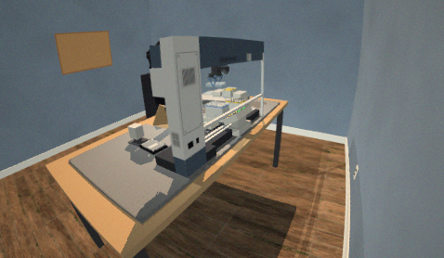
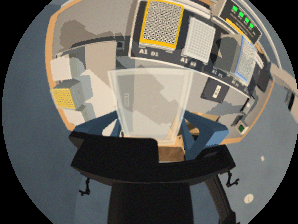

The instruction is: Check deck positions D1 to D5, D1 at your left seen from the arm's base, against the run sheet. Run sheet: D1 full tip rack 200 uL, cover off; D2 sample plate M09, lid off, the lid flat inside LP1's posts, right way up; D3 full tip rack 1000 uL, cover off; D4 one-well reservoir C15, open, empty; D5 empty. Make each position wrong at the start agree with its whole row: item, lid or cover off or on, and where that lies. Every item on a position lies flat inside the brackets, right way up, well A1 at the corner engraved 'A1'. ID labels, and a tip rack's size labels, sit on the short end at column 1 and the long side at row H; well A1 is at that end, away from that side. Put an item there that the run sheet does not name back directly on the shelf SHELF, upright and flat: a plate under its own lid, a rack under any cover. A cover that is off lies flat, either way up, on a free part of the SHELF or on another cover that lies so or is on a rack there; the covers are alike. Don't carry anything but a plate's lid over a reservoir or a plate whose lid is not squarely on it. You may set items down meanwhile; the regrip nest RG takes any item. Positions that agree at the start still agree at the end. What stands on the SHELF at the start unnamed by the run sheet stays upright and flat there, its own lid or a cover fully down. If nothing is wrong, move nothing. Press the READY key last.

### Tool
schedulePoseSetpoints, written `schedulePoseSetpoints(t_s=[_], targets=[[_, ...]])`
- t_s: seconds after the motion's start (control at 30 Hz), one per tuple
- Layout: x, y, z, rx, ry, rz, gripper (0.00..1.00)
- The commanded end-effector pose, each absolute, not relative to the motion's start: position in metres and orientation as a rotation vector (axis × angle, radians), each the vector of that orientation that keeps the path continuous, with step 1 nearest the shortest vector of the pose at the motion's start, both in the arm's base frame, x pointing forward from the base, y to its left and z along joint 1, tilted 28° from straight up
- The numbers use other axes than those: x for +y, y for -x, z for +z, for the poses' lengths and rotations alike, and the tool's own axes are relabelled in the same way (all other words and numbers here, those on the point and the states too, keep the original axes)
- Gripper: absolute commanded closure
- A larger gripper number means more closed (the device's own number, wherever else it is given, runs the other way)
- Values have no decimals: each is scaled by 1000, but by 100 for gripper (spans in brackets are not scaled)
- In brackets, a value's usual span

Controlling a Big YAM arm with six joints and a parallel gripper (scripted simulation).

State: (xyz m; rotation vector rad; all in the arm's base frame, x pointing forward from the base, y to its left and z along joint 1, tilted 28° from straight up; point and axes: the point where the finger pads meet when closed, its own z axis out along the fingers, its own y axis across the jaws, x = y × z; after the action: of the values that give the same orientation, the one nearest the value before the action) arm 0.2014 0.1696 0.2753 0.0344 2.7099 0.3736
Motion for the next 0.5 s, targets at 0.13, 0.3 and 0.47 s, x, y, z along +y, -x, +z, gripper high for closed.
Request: schedulePoseSetpoints(t_s=[0.13, 0.3, 0.47], targets=[[174, -204, 308, 2643, 186, 370, 100], [174, -204, 308, 2622, 317, 337, 100], [174, -204, 308, 2595, 446, 304, 100]])
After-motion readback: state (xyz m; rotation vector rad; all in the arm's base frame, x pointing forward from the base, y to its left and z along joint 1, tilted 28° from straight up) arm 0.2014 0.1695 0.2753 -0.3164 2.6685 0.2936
